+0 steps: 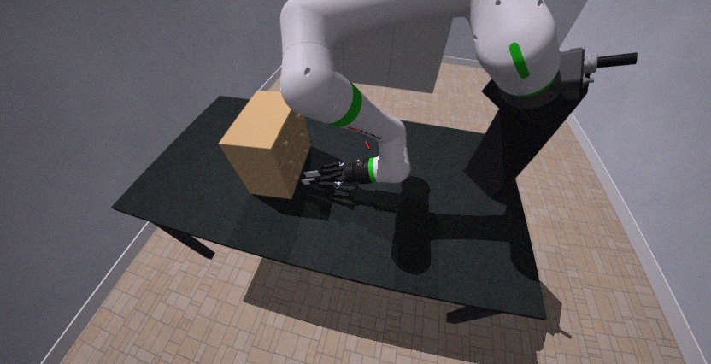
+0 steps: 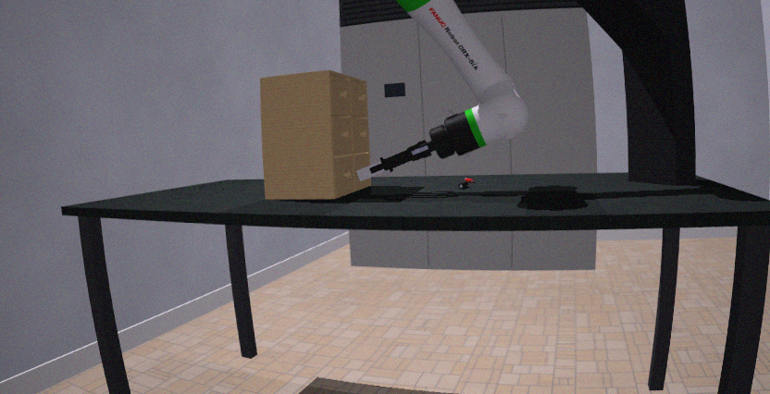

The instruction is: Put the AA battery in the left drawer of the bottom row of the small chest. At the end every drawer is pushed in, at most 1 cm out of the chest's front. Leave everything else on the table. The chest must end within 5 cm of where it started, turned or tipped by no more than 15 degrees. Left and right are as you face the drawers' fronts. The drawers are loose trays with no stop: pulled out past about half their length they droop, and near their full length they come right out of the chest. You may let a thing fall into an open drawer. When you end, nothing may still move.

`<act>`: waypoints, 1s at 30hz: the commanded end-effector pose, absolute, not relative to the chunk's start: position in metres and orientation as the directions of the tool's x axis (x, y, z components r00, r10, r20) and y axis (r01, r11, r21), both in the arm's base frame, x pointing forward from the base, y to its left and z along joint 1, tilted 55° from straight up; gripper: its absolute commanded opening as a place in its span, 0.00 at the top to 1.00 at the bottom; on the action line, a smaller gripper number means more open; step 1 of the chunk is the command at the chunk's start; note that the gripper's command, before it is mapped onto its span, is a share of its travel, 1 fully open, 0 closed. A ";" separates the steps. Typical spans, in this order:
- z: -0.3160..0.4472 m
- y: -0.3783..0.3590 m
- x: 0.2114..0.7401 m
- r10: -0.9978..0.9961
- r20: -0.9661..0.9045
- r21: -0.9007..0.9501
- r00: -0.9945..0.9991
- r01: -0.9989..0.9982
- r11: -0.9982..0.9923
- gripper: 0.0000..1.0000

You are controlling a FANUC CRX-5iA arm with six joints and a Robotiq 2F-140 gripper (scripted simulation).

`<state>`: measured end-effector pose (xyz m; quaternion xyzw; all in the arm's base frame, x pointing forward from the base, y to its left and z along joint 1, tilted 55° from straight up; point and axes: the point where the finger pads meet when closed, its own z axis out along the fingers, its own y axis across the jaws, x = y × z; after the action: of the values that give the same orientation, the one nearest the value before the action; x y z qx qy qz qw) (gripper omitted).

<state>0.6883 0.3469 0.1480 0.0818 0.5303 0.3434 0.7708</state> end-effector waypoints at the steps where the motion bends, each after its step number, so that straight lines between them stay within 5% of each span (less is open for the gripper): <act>1: 0.148 0.347 0.688 0.616 -0.761 0.490 0.202 -0.443 0.751 0.80; 30: 0.158 0.347 0.700 0.616 -0.761 0.490 0.202 -0.443 0.751 0.80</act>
<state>0.6966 0.3470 0.1554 0.0818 0.5303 0.3434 0.7708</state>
